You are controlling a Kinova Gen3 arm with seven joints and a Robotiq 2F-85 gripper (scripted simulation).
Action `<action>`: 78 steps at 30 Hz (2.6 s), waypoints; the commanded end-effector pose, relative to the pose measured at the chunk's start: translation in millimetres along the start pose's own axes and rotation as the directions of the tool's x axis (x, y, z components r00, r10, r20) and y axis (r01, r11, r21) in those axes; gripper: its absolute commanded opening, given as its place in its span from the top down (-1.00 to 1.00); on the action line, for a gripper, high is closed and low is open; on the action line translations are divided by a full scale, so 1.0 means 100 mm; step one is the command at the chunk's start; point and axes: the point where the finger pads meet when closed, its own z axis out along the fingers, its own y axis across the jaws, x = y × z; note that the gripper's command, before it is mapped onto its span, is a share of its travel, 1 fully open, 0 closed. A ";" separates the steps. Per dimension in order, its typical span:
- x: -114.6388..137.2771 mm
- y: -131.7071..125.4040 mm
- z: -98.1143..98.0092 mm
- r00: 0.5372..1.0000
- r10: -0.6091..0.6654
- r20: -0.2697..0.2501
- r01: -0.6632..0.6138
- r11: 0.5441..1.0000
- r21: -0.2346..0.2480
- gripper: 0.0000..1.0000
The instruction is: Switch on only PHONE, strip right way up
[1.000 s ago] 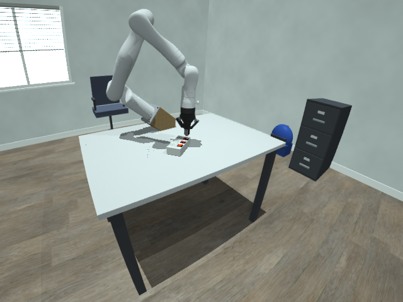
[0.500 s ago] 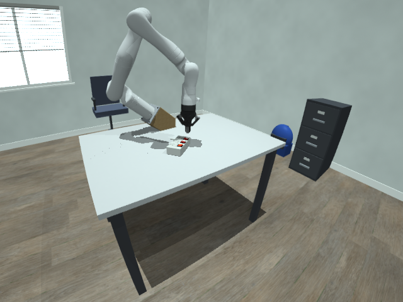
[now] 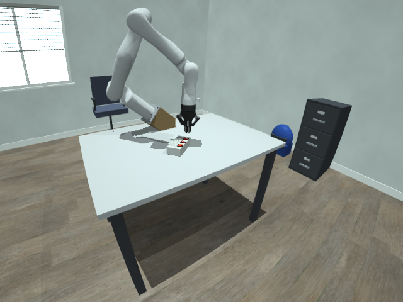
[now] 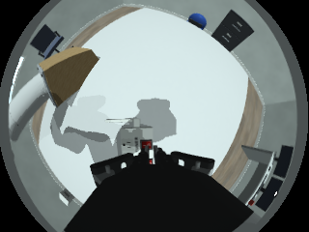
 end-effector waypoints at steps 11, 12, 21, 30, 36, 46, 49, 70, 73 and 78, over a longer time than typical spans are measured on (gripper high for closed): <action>-0.02 -0.01 -0.49 1.000 0.000 0.003 0.000 1.000 0.004 -1.00; -0.02 -0.01 -0.55 1.000 0.000 0.003 0.000 1.000 0.004 -1.00; -0.02 -0.01 -0.92 1.000 -0.001 0.002 0.001 1.000 0.005 -1.00; 0.01 0.02 -1.02 1.000 -0.003 -0.002 0.003 1.000 -0.002 -1.00; 0.01 0.00 -1.01 1.000 -0.005 -0.001 0.005 1.000 0.002 -1.00; 0.01 0.00 -1.01 1.000 -0.005 -0.001 0.005 1.000 0.002 -1.00; 0.01 0.00 -1.01 1.000 -0.005 -0.001 0.005 1.000 0.002 -1.00; 0.01 0.00 -1.01 1.000 -0.005 -0.001 0.005 1.000 0.002 -1.00; 0.01 0.00 -1.01 1.000 -0.005 -0.001 0.005 1.000 0.002 -1.00; 0.01 0.00 -1.01 1.000 -0.005 -0.001 0.005 1.000 0.002 -1.00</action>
